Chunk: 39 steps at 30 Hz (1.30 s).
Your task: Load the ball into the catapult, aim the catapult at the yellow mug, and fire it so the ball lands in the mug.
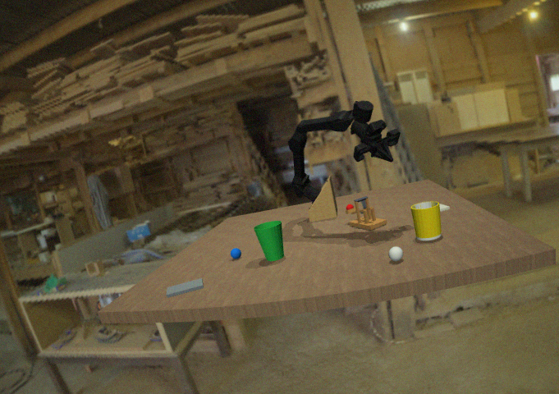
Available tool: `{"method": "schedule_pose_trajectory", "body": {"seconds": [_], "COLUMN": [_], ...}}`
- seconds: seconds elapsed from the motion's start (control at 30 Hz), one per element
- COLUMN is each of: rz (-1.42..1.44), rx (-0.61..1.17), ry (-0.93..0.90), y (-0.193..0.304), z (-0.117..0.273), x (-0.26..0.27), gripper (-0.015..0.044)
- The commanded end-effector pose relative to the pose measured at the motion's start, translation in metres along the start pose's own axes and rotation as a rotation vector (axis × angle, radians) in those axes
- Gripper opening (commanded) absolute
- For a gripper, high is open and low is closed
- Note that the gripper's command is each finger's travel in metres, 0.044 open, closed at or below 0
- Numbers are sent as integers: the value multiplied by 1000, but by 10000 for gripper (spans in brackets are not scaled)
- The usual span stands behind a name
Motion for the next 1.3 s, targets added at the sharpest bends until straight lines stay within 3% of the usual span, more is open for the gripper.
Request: {"method": "schedule_pose_trajectory", "body": {"seconds": [0.0, 0.53, 1.0, 1.27], "rz": [-59, -352, -526, -540], "rx": [93, 256, 31, -9], "ry": [30, 382, 724, 749], "y": [33, 161, 253, 260], "z": [5, 39, 84, 89], "x": [31, 85, 77, 75], "gripper": [0, 0, 0, 0]}}
Point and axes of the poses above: the point midway between the two fingers, 35 mm back from their tips, its own z axis back along the fingers, its own x axis across the jaws, y = z × x, the point moved 7 cm from there along z, back along the fingers, and after that the axes turned 6 degrees about z, right-handed, at the moved point
